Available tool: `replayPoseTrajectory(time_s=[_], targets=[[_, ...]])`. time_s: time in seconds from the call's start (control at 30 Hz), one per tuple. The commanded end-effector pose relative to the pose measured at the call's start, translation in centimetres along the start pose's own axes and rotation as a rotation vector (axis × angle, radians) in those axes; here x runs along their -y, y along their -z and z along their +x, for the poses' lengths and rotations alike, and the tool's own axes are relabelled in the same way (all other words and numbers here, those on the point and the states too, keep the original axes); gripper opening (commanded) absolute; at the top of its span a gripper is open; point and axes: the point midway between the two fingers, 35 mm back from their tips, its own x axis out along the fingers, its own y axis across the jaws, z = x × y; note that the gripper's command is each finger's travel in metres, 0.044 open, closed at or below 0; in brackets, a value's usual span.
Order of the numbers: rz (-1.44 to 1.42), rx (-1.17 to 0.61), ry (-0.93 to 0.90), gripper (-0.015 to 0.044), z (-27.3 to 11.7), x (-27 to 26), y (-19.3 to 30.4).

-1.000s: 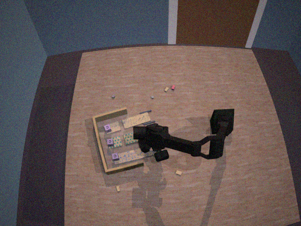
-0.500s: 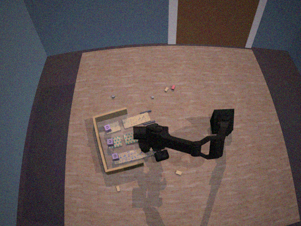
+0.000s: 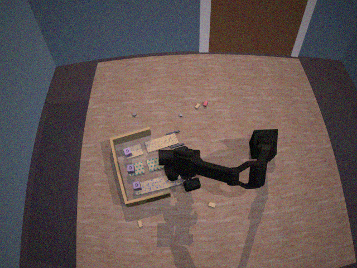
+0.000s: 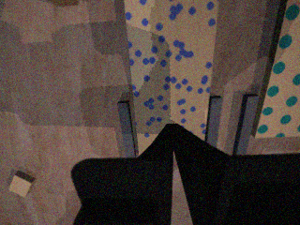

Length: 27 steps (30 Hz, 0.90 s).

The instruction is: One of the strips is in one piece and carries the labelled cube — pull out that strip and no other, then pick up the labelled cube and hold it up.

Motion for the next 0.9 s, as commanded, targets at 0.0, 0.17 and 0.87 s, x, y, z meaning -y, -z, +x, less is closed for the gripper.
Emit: replayPoseTrajectory(time_s=[0.0, 0.17, 0.87], targets=[[0.005, -0.009, -0.007, 0.0, 0.3, 0.0, 0.8], [0.006, -0.01, -0.007, 0.0, 0.3, 0.0, 1.6], [0.005, -0.01, -0.007, 0.0, -0.6, 0.0, 1.4]])
